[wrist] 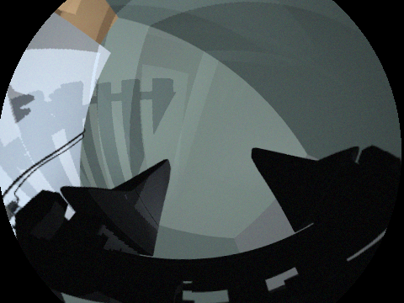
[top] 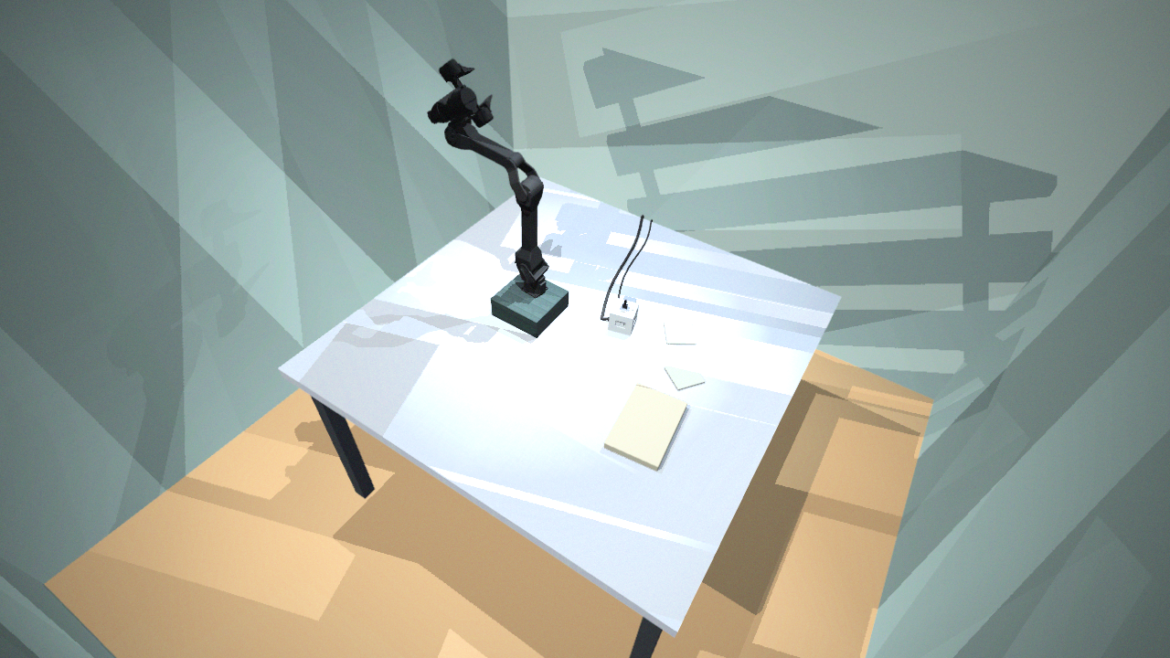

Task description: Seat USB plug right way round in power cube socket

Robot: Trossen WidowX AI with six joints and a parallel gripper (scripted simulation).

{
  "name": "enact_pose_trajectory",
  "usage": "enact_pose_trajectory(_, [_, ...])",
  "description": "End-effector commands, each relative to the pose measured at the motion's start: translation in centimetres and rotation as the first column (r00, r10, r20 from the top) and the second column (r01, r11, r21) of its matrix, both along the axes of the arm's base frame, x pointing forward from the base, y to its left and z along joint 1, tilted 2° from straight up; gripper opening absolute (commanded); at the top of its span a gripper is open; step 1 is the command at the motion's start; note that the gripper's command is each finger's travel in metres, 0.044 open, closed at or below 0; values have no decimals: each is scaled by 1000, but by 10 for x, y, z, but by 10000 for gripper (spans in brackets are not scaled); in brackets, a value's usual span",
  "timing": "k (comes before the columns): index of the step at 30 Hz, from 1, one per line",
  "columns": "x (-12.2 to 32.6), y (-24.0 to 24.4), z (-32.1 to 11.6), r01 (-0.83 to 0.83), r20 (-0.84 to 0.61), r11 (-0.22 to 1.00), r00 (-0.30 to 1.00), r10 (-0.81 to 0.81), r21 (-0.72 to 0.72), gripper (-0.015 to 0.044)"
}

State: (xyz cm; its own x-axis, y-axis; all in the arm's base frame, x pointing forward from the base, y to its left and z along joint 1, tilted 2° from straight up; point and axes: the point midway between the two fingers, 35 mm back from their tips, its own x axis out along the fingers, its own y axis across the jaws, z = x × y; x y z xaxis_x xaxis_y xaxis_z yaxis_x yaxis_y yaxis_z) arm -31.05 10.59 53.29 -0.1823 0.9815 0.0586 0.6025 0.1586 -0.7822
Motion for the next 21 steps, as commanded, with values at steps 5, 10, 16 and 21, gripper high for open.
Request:
enact_pose_trajectory(5, [-27,-61,3,-219,314,967,934,171,127,440])
enact_pose_trajectory(10, [-48,-140,-4,-498,690,819,700,186,284,440])
enact_pose_trajectory(16, [-43,-256,-17,-788,905,491,424,-3,371,440])
enact_pose_trajectory(21, [-4,-352,-31,-914,901,119,348,-259,387,440])
